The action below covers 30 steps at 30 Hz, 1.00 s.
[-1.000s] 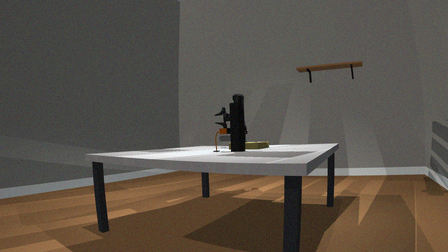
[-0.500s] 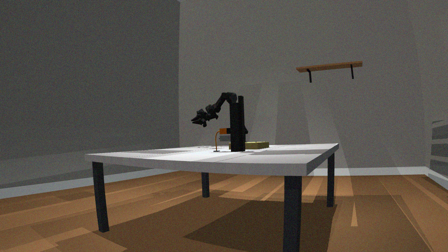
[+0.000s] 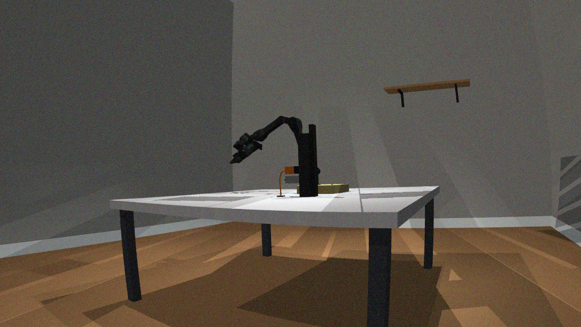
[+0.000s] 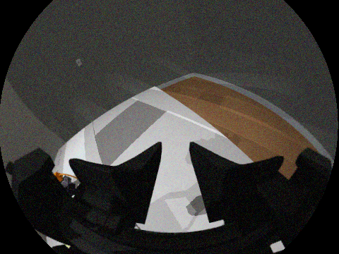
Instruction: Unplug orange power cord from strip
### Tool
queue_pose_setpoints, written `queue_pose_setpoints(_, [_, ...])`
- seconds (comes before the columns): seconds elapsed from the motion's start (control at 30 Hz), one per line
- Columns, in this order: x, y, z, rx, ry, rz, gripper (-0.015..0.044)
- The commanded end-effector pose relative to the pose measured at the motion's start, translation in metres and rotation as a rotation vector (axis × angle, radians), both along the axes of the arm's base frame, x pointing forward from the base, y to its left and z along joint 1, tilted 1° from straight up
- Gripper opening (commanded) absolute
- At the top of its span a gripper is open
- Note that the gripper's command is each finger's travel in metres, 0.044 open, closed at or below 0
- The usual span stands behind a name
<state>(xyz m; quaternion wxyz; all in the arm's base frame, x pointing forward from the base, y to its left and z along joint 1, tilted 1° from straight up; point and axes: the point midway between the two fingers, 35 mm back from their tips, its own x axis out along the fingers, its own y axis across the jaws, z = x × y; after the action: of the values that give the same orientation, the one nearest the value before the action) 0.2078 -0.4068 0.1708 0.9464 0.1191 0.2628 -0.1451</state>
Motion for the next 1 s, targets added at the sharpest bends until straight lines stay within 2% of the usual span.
queue_pose_setpoints(0.0, [0.053, 0.047, -0.009, 0.230, 0.066, -0.022, 0.0160])
queue_pose_setpoints(0.23, [0.111, 0.127, -0.022, 0.503, 0.215, -0.080, 0.0160])
queue_pose_setpoints(0.47, [0.143, 0.216, -0.032, 0.689, 0.409, -0.186, 0.0160])
queue_pose_setpoints(0.7, [0.148, 0.305, -0.038, 0.759, 0.602, -0.327, 0.0160])
queue_pose_setpoints(0.97, [0.125, 0.395, -0.041, 0.733, 0.770, -0.563, 0.0160])
